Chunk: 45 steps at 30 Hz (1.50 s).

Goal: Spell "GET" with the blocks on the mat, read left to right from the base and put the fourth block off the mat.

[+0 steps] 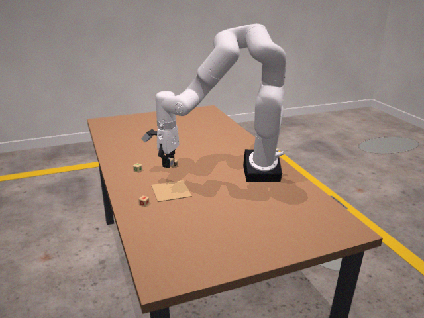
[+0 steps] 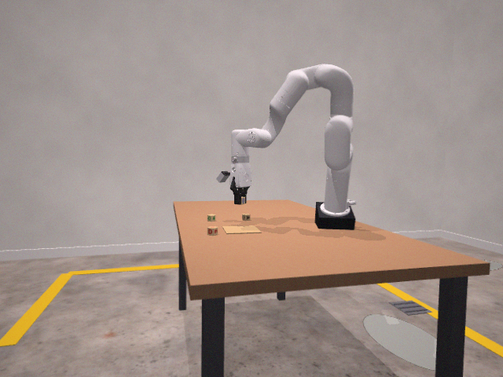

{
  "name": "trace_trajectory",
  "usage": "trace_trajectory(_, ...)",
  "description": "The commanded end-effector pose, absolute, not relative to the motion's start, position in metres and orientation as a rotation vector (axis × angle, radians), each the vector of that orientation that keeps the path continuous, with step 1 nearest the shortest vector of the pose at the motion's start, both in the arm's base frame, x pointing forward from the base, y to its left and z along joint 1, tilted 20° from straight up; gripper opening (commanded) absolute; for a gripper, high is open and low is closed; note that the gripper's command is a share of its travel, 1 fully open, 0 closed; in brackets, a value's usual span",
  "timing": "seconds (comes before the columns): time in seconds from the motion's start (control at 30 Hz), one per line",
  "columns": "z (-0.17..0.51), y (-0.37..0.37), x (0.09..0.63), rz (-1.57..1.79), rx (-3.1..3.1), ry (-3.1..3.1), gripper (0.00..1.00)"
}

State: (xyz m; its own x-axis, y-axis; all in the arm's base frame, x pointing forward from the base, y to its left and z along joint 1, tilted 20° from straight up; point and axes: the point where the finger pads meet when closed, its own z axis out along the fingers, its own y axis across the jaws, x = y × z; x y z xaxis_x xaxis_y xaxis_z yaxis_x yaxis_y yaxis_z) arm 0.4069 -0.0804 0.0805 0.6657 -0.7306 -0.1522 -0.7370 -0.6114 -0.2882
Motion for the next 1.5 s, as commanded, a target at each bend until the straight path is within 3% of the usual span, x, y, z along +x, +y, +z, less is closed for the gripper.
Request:
trace_trajectory(0.0,0.081,-0.084,0.408,-0.016,-2.621,0.983,0.27)
trace_trajectory(0.97,0.077,-0.095,0.406,-0.162,-2.809,0.154,0.27)
trace_trajectory(1.47,0.077,-0.096,0.406,-0.171,-2.814,0.099,0.27)
